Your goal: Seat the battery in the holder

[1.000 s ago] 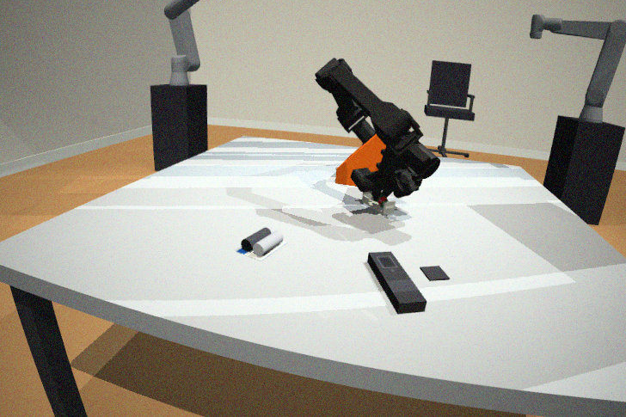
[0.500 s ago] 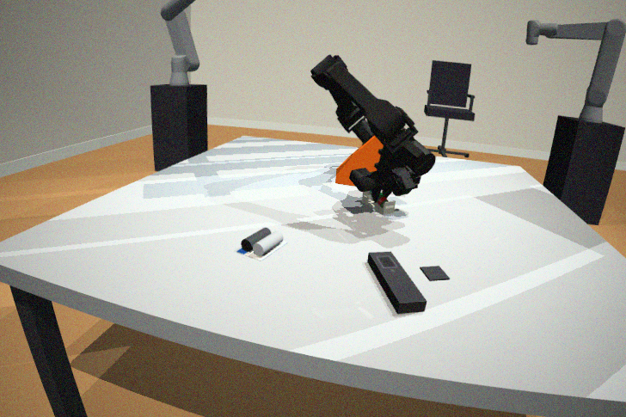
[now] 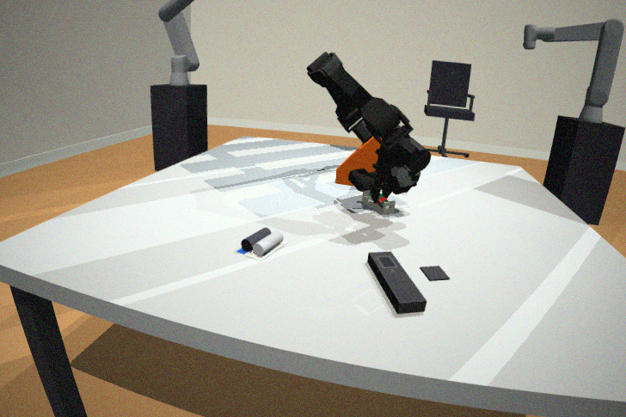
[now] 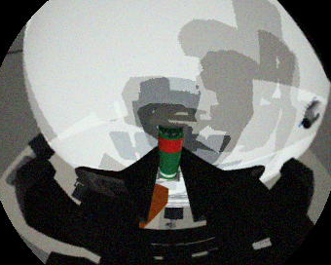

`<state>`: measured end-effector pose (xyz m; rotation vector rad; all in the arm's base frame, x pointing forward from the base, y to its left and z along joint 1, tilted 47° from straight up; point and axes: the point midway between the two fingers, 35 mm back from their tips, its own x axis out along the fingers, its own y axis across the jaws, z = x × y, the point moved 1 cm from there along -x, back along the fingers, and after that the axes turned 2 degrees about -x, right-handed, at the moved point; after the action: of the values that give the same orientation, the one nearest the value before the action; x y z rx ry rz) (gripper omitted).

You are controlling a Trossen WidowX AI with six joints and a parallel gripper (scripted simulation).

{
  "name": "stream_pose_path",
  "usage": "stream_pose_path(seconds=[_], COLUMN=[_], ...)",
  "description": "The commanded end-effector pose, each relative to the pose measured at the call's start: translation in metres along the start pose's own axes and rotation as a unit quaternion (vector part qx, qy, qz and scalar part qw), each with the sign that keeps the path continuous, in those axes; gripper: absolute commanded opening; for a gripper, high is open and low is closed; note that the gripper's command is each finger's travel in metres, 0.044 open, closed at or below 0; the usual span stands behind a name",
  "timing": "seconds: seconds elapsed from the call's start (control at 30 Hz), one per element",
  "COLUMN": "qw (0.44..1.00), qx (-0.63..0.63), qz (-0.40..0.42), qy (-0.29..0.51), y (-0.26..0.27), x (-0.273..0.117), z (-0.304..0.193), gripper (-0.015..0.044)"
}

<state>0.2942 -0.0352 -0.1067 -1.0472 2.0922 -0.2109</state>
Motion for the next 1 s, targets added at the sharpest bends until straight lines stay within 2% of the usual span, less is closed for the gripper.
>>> stream_pose_path(seconds=[0.0, 0.97], qw=[1.000, 0.997], qx=[0.001, -0.004], qz=[0.005, 0.002], qy=[-0.014, -0.073], y=[0.0016, -0.0005], x=[0.0020, 0.0056], z=[0.0031, -0.0034], gripper=[0.0085, 0.0085])
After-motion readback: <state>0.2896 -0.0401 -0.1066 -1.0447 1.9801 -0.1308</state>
